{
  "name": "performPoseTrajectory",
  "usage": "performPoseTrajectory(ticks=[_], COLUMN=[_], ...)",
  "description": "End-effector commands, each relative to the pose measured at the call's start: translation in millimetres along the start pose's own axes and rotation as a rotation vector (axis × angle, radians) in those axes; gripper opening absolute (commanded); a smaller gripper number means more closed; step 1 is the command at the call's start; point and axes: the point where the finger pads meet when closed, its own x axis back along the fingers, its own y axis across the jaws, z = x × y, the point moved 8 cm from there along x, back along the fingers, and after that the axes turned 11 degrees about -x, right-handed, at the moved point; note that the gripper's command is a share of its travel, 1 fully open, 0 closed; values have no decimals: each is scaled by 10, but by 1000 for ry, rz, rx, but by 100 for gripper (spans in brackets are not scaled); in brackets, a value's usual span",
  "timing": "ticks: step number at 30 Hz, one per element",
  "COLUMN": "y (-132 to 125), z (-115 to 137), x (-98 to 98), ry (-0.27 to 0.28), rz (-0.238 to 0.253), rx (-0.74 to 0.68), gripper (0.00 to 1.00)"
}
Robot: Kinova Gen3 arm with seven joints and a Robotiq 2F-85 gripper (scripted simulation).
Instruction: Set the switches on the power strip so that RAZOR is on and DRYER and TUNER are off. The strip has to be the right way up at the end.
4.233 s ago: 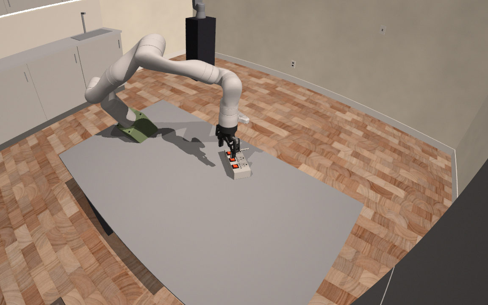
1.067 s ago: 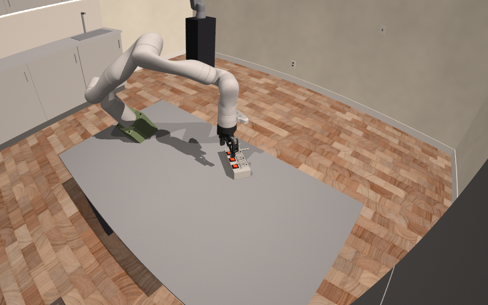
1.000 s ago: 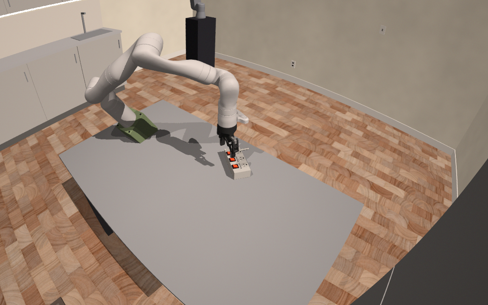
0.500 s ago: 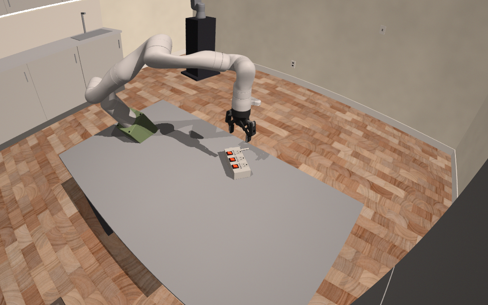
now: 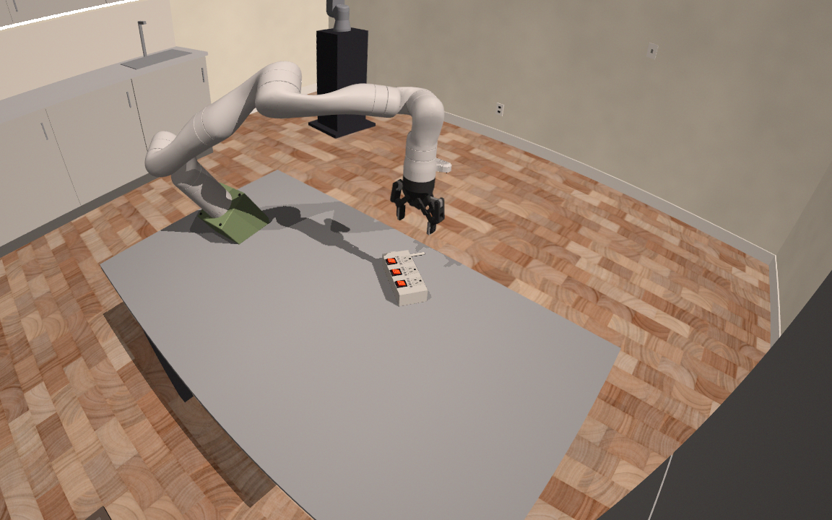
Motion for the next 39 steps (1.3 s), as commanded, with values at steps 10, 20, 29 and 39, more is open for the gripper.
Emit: performPoseTrajectory(ticks=[10, 20, 29, 39], y=[-1, -8, -23, -49], z=[5, 1, -11, -41], x=[9, -7, -45, -116], ry=[1, 1, 1, 0], rz=[-1, -1, -1, 0], rx=[-5, -49, -157, -362], gripper=[100, 100, 100, 100])
